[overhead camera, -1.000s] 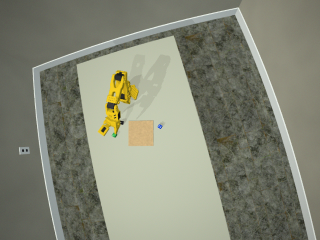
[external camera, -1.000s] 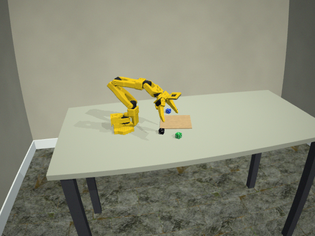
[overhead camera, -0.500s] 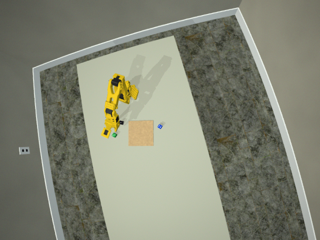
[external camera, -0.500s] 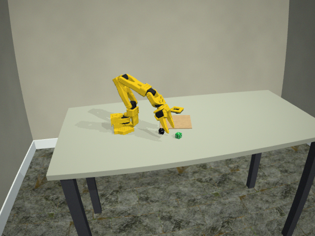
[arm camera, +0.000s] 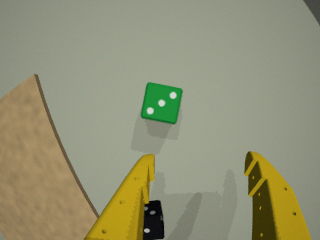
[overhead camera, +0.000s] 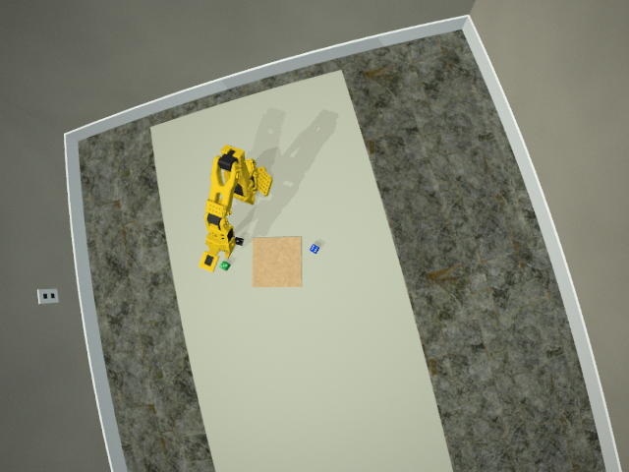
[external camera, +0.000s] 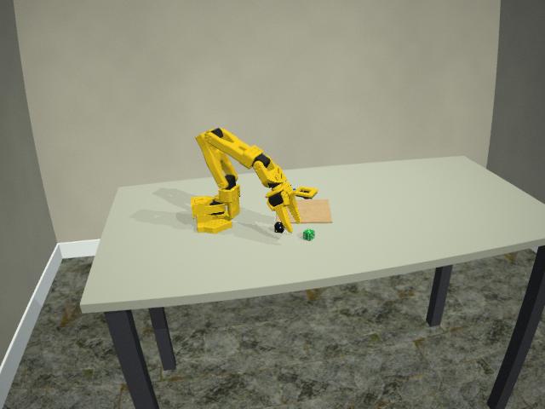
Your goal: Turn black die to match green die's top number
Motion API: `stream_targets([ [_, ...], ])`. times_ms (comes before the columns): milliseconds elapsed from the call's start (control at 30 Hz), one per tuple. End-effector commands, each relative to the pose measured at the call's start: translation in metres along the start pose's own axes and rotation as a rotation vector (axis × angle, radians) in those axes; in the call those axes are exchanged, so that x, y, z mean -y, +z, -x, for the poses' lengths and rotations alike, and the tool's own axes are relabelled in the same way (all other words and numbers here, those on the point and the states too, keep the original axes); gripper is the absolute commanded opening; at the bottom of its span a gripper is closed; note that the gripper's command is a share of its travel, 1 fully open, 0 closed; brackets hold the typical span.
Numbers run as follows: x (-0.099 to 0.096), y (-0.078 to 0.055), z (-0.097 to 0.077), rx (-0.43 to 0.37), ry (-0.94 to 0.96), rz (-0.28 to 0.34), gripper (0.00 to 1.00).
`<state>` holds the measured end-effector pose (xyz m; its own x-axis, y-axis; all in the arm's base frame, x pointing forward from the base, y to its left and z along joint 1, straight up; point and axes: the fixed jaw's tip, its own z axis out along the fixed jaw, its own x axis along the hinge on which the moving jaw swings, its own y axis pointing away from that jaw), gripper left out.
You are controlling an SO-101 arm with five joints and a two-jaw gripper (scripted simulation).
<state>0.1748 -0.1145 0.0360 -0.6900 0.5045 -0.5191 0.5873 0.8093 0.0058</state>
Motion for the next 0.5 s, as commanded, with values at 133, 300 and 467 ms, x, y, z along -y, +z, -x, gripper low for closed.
stream_targets([
  [133,0.001,-0.004,0.011,0.052,0.000,0.000,0.28],
  [300,0.001,-0.008,0.022,0.100,0.000,-0.002,0.28],
  [467,0.001,-0.008,0.022,0.100,0.000,-0.002,0.28],
])
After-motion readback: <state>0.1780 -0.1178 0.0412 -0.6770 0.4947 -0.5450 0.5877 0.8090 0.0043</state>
